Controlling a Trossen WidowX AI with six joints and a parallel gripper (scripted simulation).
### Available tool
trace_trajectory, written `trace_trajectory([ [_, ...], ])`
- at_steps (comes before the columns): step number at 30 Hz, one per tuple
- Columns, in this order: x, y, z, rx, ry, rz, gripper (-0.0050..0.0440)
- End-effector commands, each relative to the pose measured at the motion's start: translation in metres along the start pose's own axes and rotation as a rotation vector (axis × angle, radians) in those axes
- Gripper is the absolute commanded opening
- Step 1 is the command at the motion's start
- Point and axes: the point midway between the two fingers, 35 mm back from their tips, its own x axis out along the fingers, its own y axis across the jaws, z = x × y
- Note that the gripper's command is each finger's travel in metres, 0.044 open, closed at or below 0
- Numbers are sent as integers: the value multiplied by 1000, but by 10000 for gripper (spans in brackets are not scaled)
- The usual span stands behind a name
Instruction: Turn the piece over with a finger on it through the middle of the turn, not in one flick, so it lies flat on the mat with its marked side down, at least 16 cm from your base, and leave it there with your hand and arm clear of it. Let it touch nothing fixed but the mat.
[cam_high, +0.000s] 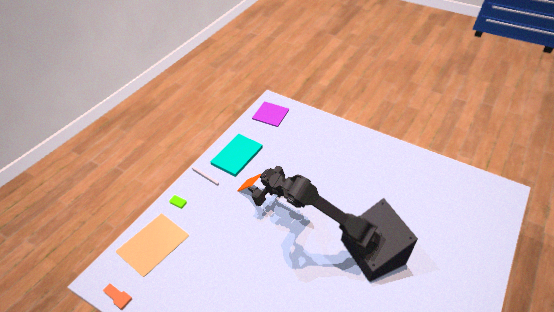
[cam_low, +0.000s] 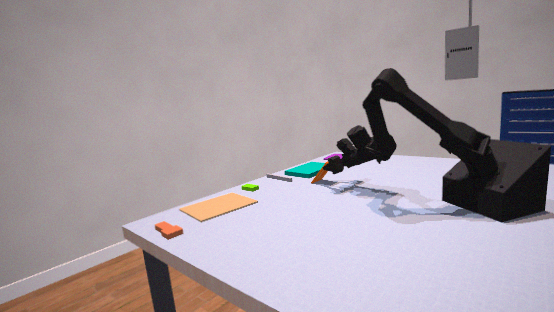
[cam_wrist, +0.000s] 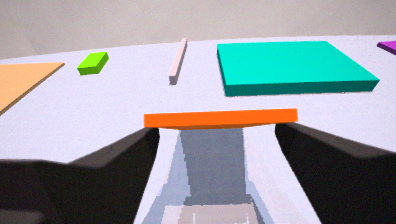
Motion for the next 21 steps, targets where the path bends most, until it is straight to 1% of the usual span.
trace_trajectory([
  [1,1,0,-5,1,6,1,0],
  [7,-3,0,-14,4,21,2,0],
  [15,-3,0,-14,4,21,2,0],
  [16,0,0,-7,0,2,1,0],
  [21,-3,0,-15,2,14,2,0],
])
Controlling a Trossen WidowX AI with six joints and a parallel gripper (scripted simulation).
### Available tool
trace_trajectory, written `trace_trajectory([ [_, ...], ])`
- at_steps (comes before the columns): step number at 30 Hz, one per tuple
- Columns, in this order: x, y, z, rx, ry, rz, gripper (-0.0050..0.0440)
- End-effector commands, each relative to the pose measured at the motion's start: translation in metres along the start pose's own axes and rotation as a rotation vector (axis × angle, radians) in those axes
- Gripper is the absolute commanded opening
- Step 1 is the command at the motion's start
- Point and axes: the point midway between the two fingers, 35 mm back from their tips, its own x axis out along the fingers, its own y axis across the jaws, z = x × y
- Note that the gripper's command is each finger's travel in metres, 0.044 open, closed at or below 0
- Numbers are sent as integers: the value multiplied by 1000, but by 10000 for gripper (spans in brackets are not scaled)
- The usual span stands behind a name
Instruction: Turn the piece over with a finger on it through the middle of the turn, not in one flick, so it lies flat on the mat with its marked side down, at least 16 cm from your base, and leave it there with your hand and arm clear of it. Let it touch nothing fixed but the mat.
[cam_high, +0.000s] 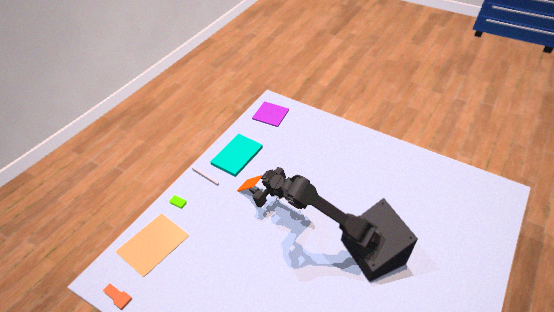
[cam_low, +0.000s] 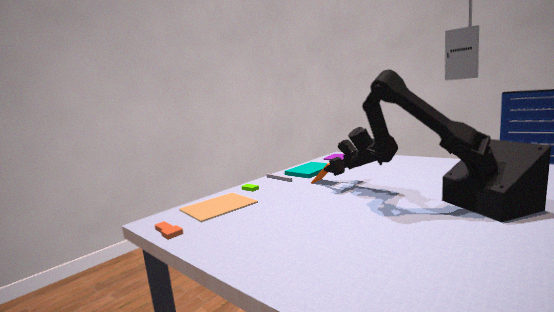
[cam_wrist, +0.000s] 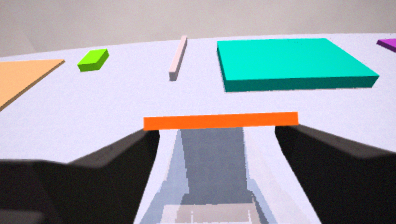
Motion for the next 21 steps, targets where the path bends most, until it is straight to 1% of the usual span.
trace_trajectory([
  [1,-1,0,-10,4,19,1,0],
  [11,-2,0,-13,5,24,1,0],
  [12,1,0,-7,0,4,1,0],
  [21,-3,0,-19,4,24,4,0],
])
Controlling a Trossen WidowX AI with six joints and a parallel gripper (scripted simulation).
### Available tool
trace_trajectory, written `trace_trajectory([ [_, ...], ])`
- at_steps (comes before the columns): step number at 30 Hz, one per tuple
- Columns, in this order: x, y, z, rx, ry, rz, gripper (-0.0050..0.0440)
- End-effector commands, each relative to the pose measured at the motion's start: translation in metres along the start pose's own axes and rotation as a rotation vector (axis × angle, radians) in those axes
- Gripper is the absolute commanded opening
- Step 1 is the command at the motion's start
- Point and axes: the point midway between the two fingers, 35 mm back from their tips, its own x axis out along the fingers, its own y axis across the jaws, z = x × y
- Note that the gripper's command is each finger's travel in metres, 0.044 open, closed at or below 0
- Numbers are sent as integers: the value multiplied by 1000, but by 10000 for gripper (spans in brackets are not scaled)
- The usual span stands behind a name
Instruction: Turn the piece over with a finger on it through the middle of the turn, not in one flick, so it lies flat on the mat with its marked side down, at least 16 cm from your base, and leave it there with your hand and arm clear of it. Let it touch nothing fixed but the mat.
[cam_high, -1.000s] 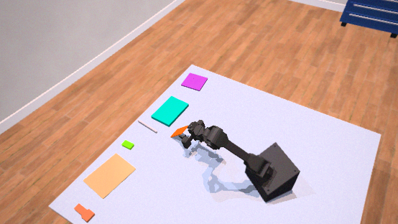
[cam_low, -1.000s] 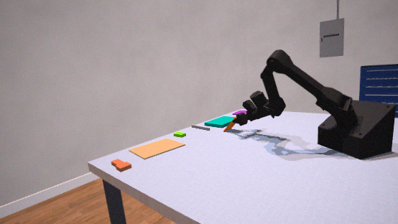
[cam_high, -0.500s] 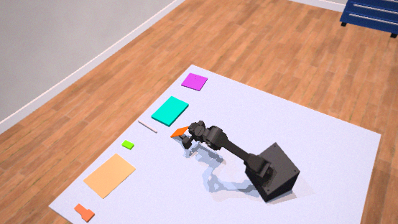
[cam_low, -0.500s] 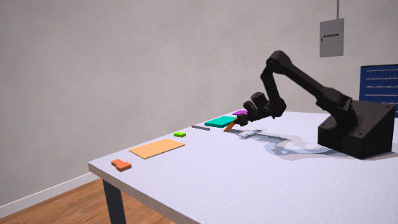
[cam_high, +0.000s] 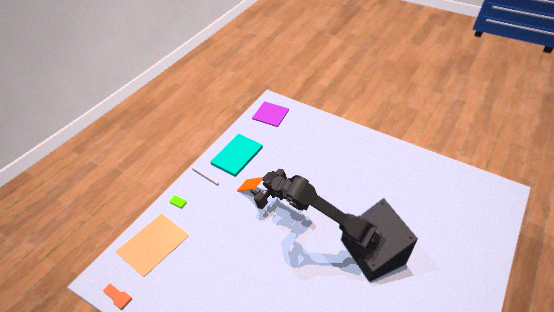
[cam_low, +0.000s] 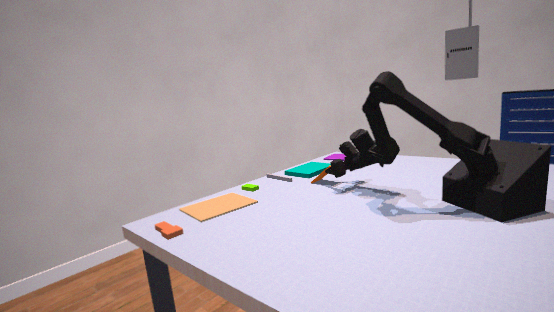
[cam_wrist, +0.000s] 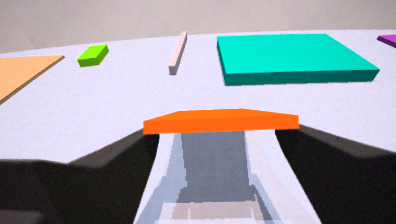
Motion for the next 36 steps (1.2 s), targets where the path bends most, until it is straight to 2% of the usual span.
trace_trajectory([
  [1,-1,0,-11,4,23,3,0],
  [8,2,0,-6,1,7,1,0],
  [16,-1,0,-18,3,23,6,0],
  [25,2,0,-14,1,12,5,0],
  [36,1,0,-27,1,23,12,0],
])
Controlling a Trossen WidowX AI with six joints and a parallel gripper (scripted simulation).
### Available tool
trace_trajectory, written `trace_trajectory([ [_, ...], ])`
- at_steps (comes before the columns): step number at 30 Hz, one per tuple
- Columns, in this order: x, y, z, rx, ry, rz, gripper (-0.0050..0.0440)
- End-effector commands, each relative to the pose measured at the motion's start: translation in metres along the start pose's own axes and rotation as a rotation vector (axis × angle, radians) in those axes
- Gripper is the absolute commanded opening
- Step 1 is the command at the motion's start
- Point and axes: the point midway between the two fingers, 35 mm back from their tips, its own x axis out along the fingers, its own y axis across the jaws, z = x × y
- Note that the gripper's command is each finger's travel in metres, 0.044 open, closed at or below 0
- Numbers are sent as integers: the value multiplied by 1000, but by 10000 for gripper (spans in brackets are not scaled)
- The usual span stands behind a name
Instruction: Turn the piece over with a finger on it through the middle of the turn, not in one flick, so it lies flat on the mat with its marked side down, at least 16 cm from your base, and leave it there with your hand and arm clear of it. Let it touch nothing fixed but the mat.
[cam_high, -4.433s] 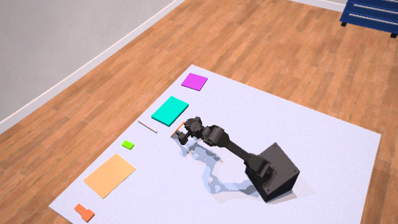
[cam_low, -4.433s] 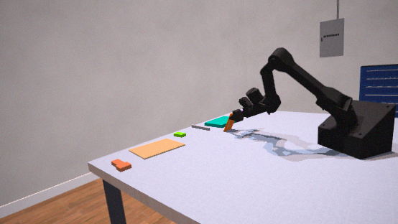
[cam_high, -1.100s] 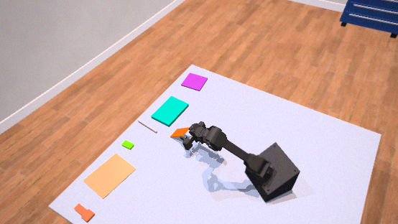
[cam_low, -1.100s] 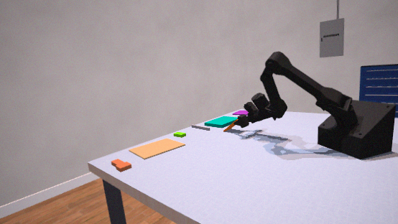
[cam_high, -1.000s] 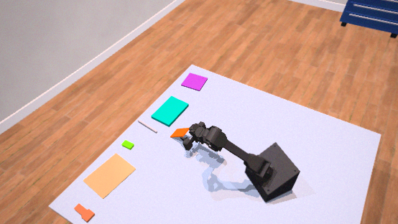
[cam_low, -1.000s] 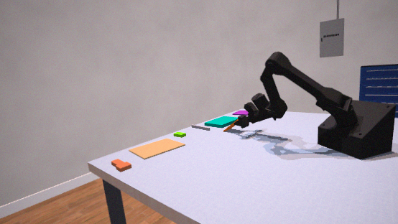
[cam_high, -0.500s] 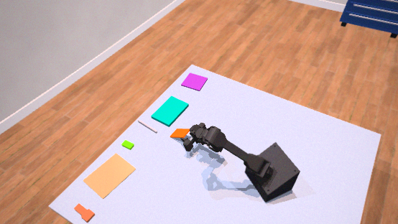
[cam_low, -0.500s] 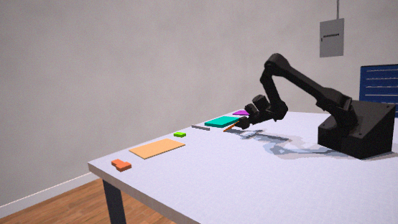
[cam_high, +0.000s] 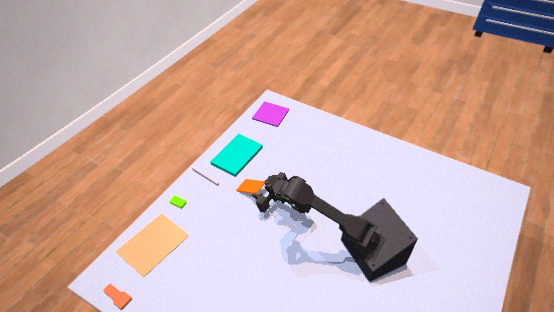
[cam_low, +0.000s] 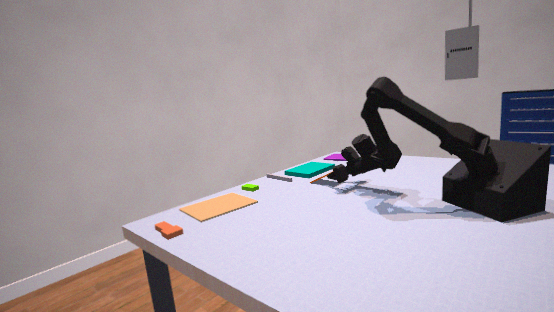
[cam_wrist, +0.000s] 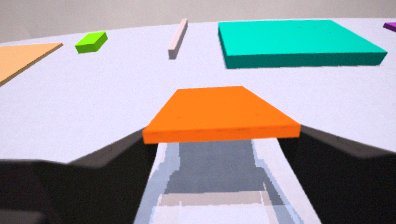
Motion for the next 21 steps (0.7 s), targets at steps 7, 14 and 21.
trace_trajectory([
  [7,3,0,-6,-1,6,4,0],
  [14,4,0,-17,-5,11,17,0],
  [21,4,0,-17,-5,11,17,0],
])
